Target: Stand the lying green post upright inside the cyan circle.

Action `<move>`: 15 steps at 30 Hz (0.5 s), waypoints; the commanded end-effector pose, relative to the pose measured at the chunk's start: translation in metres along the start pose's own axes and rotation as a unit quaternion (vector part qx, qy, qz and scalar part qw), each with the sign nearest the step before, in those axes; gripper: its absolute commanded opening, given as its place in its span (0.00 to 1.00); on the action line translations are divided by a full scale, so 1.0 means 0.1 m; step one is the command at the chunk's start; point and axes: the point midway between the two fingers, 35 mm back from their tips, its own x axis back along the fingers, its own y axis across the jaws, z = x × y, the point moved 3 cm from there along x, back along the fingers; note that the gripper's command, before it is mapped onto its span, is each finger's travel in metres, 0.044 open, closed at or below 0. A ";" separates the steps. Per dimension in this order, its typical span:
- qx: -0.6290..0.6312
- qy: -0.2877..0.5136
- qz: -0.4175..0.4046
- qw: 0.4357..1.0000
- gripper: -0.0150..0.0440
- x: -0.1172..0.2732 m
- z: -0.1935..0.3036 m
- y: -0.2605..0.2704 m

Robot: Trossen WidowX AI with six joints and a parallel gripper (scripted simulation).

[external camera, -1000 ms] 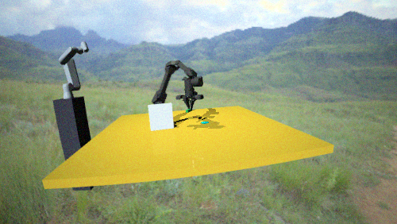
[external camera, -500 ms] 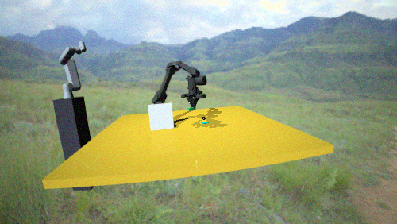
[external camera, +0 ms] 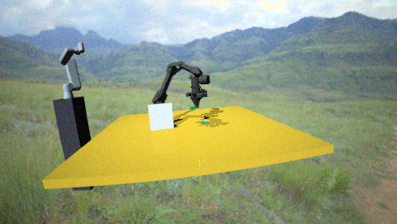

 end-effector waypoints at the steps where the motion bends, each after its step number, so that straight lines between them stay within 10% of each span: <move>1: -0.039 -0.003 -0.001 0.999 0.29 0.02 -0.10 0.02; 15: -0.162 -0.004 -0.003 0.987 0.29 0.05 -0.38 0.12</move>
